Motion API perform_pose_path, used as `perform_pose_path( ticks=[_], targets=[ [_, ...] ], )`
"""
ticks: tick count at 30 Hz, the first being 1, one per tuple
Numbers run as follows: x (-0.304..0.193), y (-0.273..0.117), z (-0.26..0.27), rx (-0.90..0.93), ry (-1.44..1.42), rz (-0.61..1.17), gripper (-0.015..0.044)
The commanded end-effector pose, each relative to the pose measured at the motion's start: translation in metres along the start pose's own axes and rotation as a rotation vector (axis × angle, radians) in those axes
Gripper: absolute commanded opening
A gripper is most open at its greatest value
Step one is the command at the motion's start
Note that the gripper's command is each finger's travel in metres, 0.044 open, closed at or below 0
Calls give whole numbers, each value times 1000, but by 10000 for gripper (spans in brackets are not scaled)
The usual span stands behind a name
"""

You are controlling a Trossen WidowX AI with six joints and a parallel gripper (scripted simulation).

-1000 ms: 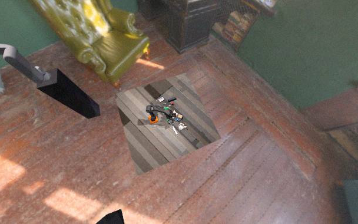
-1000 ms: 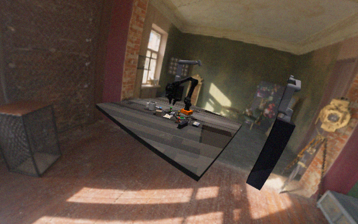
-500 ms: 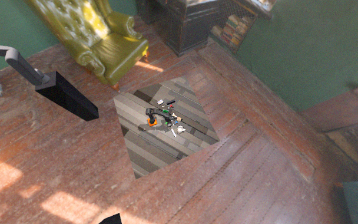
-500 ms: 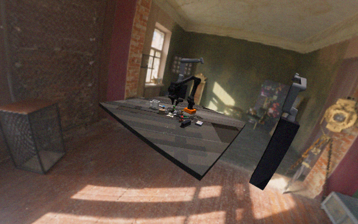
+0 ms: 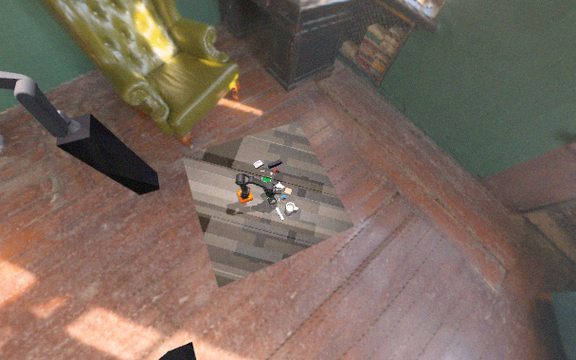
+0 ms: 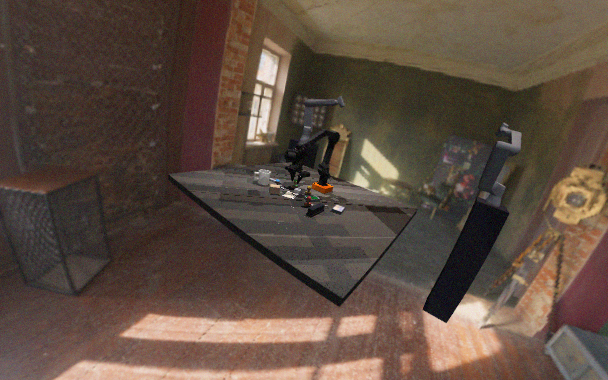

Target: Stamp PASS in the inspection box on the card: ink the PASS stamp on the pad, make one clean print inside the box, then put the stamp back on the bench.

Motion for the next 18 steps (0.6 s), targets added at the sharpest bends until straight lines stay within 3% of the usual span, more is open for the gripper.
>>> perform_pose_path(
  ticks=[1, 14, 18],
  targets=[
    [-1, 8, 2, 9, -3, 3, 224],
    [-3, 22, 3, 9, -3, 3, 224],
    [-3, 20, 1, 2, -1, 4, 119]
  ],
)
Point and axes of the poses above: the point midway between the two fingers, 35 mm back from their tips, its own y axis out along the fingers, its own z axis across the jaws, x = y × z, the point moved 1 cm from there along -y, back along the fingers, and after that the axes turned 1 degree about -y, right-handed, at the moved point
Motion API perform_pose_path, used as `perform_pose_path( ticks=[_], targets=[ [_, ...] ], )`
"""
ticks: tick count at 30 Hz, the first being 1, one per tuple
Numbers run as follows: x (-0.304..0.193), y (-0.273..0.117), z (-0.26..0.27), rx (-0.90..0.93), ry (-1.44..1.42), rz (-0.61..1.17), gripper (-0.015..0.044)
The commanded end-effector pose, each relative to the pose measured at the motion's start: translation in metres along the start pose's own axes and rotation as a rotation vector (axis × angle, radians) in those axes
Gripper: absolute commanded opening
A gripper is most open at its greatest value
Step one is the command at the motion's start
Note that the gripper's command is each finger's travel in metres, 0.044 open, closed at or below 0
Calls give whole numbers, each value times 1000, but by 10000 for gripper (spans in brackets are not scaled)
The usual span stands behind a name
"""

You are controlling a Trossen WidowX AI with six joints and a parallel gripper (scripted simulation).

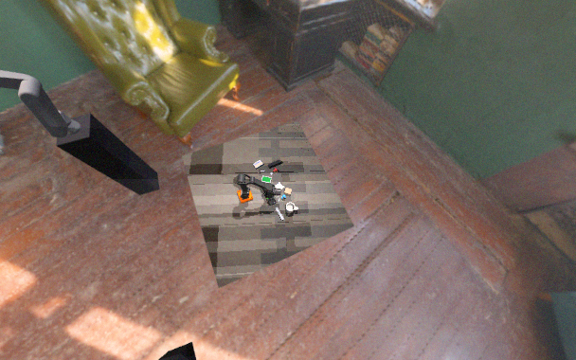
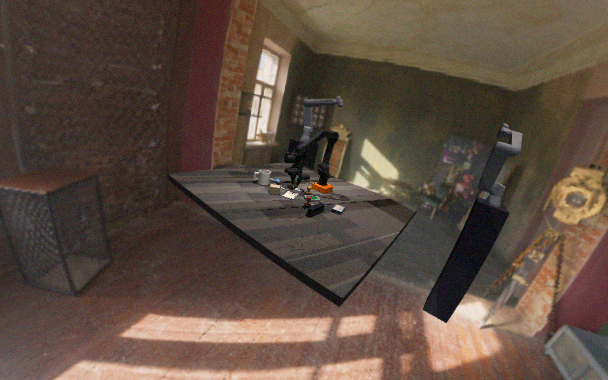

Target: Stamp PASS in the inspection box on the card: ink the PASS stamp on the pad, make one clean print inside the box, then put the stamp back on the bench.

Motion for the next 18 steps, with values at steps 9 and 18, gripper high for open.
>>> perform_pose_path(
  ticks=[9, 18],
  targets=[
    [0, 0, 0, 0, 0, -1, 59],
    [1, -4, 0, -1, 0, -1, 0]
  ],
)
Point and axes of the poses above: the point midway between the two fingers, 35 mm back from their tips, its own y axis out along the fingers, its own z axis across the jaws, x = y × z, the point moved 1 cm from there along -y, back along the fingers, and after that the axes turned 1 degree about -y, right-handed, at the moved point
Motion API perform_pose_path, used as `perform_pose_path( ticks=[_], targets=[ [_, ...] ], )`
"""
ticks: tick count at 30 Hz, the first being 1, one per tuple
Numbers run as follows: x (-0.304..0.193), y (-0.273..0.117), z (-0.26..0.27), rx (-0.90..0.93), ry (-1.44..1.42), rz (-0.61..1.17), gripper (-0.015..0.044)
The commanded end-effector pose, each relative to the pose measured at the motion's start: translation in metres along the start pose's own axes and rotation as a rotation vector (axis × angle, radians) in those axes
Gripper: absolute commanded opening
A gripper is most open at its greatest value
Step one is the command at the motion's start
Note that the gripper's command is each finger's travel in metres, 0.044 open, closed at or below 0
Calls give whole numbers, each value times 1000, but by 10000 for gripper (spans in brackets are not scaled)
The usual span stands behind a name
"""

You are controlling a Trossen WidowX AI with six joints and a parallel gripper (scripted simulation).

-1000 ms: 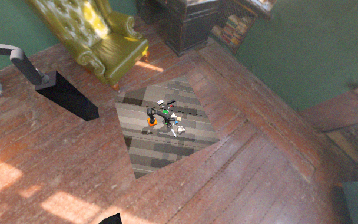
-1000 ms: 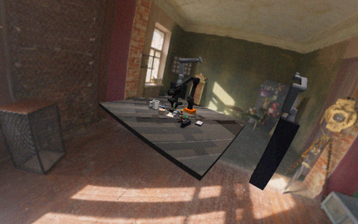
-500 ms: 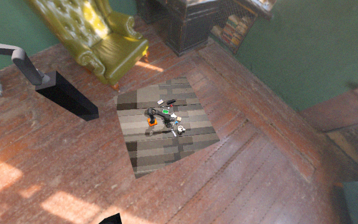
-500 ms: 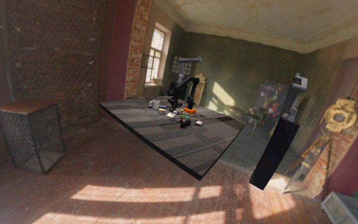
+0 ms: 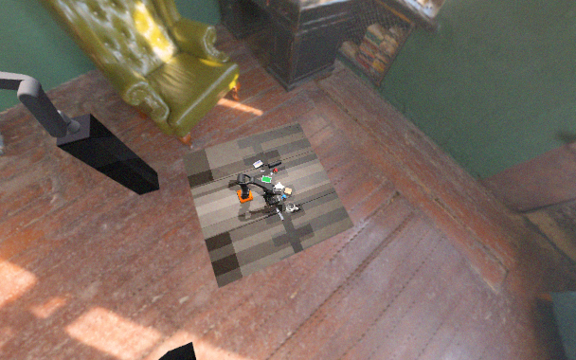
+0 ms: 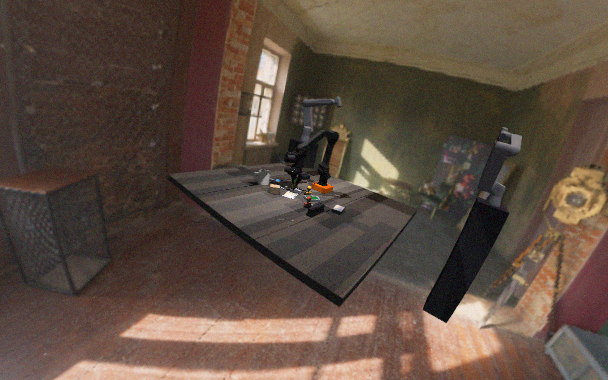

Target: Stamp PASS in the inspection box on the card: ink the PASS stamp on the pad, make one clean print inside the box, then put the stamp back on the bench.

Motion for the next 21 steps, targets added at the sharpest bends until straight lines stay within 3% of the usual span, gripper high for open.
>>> perform_pose_path(
  ticks=[1, 21],
  targets=[
    [0, -2, 0, -1, 0, 2, 0],
    [1, -11, 0, -4, 0, 2, 0]
  ],
)
Point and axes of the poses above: the point midway between the two fingers, 35 mm back from their tips, its own y axis out along the fingers, its own z axis across the jaws, x = y × z, the point moved 1 cm from there along -y, back along the fingers, and after that the axes turned 1 degree about -y, right-handed, at the moved point
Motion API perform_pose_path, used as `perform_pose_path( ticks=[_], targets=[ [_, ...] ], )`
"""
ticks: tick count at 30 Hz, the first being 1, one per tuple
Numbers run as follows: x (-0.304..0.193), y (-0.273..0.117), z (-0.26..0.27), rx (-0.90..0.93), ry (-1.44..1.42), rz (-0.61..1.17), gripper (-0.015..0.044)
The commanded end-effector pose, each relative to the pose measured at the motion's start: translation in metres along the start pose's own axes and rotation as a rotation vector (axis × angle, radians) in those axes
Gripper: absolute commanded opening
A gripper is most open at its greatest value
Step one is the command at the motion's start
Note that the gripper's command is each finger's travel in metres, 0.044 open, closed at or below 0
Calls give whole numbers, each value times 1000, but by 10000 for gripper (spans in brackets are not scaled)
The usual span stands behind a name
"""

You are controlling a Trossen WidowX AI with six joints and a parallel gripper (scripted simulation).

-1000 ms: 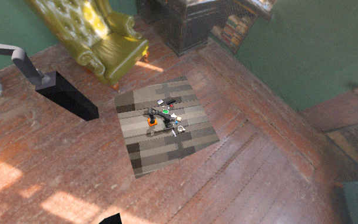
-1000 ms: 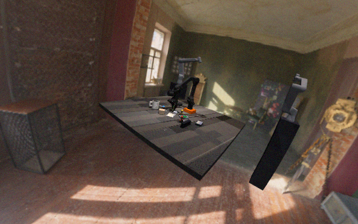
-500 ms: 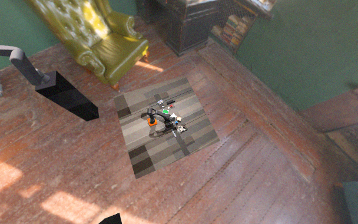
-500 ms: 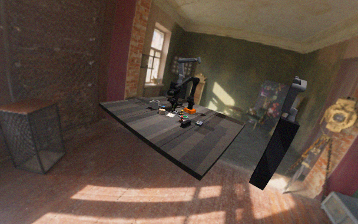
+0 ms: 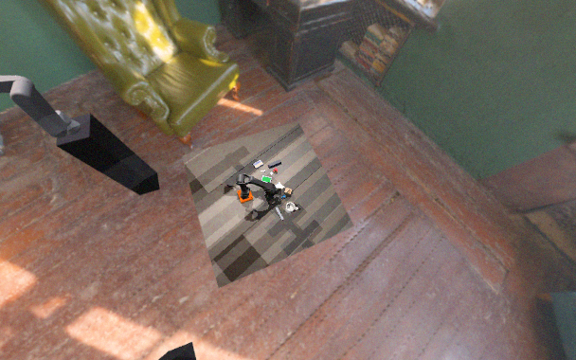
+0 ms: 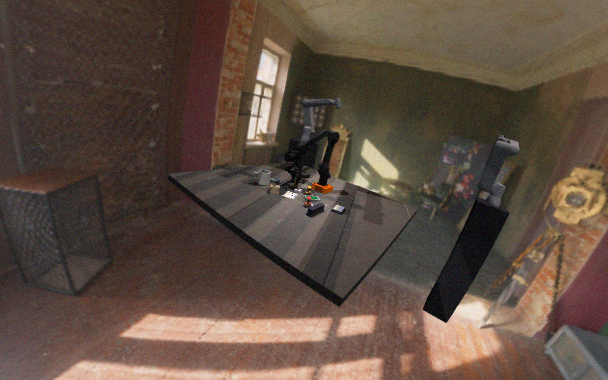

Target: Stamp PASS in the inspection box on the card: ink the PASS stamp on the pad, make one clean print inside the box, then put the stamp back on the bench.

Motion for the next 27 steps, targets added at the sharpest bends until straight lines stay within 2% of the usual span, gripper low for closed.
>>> perform_pose_path(
  ticks=[1, 27],
  targets=[
    [0, -2, 0, -4, 3, 3, 0],
    [1, -15, -1, -8, 3, 3, 0]
  ],
)
Point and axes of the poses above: the point midway between the two fingers, 35 mm back from their tips, its own y axis out along the fingers, its own z axis across the jaws, x = y × z, the point moved 1 cm from there along -y, back along the fingers, and after that the axes turned 1 degree about -y, right-handed, at the moved point
